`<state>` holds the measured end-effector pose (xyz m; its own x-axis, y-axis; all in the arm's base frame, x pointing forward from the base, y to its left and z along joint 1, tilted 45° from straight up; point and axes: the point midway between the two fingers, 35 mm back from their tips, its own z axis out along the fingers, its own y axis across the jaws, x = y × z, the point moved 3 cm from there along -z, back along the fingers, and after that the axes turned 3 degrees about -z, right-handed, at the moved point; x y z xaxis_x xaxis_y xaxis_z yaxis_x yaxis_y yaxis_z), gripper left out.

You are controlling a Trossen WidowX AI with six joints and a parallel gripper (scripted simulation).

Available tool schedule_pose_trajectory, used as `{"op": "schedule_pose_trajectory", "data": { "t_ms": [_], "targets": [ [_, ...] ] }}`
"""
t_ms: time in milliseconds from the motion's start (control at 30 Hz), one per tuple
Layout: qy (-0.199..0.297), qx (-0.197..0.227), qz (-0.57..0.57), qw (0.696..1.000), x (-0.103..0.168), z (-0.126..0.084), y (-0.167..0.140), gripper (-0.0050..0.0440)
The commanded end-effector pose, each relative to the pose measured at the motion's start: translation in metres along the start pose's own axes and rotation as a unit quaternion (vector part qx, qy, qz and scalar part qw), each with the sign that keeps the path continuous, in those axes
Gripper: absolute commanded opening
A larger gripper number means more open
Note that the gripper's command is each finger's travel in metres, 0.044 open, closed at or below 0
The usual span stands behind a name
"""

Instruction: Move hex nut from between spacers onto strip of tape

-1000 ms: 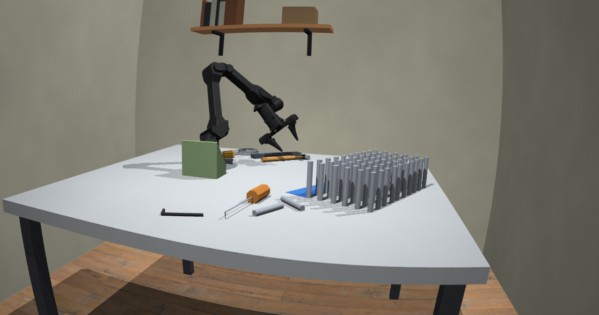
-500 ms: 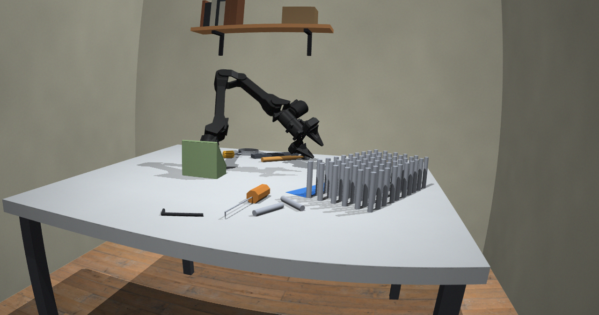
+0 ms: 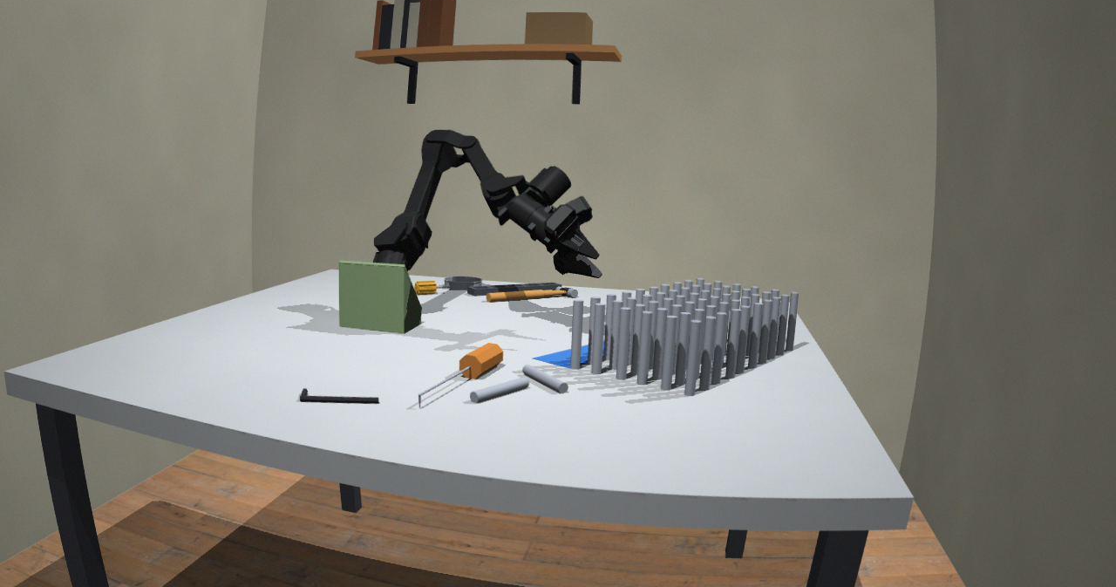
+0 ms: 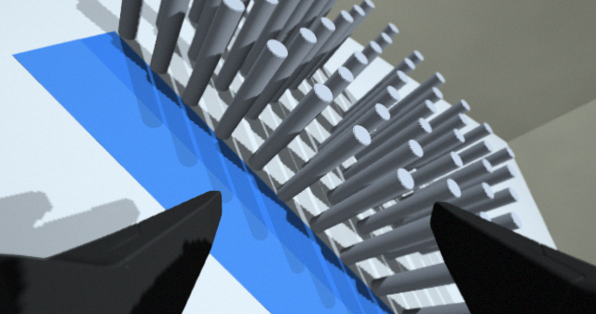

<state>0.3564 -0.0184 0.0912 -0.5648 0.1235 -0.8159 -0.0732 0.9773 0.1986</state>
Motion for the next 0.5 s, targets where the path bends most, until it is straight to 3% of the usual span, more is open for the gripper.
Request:
{"op": "schedule_pose_trajectory", "data": {
  "t_ms": [0, 467],
  "targets": [
    [-0.022, 0.022, 0.064, 0.998, 0.0147, -0.0017, -0.0443, 0.04],
    [-0.032, 0.028, 0.071, 0.997, 0.0128, -0.0042, -0.0524, 0.04]
  ]
}}
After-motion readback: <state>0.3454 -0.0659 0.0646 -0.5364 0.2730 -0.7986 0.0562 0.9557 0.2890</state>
